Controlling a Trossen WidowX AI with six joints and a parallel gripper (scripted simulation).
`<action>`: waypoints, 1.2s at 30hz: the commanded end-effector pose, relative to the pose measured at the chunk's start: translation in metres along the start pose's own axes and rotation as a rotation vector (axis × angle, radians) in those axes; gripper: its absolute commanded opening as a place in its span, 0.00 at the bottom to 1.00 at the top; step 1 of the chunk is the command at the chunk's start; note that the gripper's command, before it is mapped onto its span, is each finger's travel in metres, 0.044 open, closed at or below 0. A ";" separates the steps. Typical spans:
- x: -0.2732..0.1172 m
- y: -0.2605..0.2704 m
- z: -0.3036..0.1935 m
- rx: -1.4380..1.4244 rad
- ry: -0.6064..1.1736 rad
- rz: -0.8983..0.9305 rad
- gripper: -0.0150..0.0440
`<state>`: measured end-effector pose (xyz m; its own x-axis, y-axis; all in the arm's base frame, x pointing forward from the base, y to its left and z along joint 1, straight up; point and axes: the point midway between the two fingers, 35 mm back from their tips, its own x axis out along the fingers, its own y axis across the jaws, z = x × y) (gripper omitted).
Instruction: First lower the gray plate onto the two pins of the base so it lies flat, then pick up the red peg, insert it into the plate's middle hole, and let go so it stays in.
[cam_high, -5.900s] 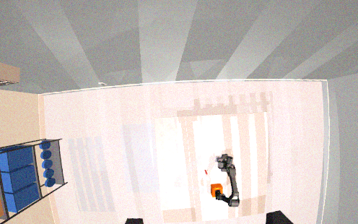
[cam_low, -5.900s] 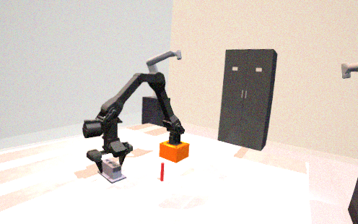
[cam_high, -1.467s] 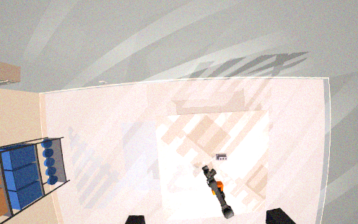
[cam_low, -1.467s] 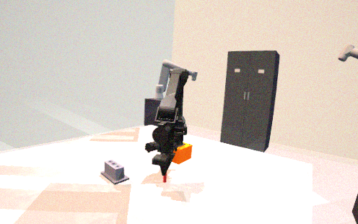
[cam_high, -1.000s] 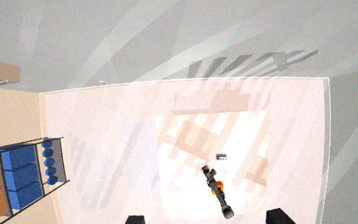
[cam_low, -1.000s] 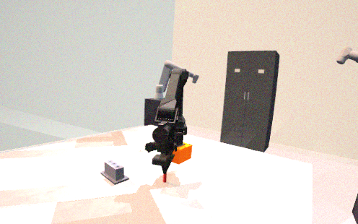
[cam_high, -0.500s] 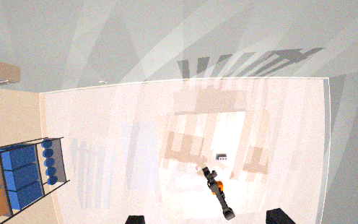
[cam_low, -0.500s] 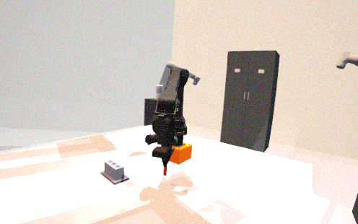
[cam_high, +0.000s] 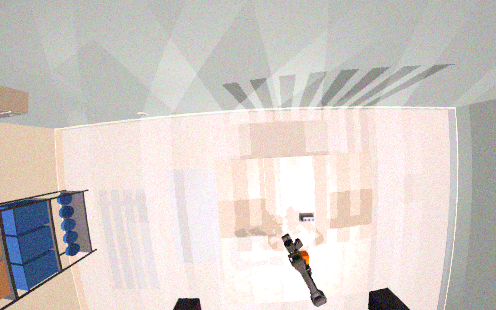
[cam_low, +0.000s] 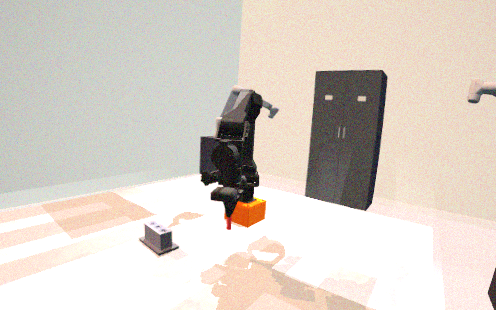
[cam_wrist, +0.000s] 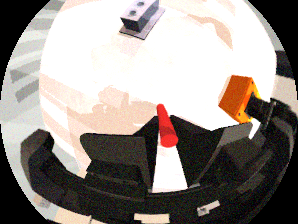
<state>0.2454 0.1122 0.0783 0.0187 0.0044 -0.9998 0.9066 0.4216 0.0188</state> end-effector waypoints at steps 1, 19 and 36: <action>0.002 0.001 0.003 0.002 0.001 -0.004 0.25; 0.000 0.019 0.046 0.015 0.003 0.006 0.25; -0.002 0.032 0.093 0.011 -0.003 0.009 0.25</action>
<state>0.3068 0.0466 0.0783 0.0182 -0.0004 -0.9998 0.9129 0.4078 0.0165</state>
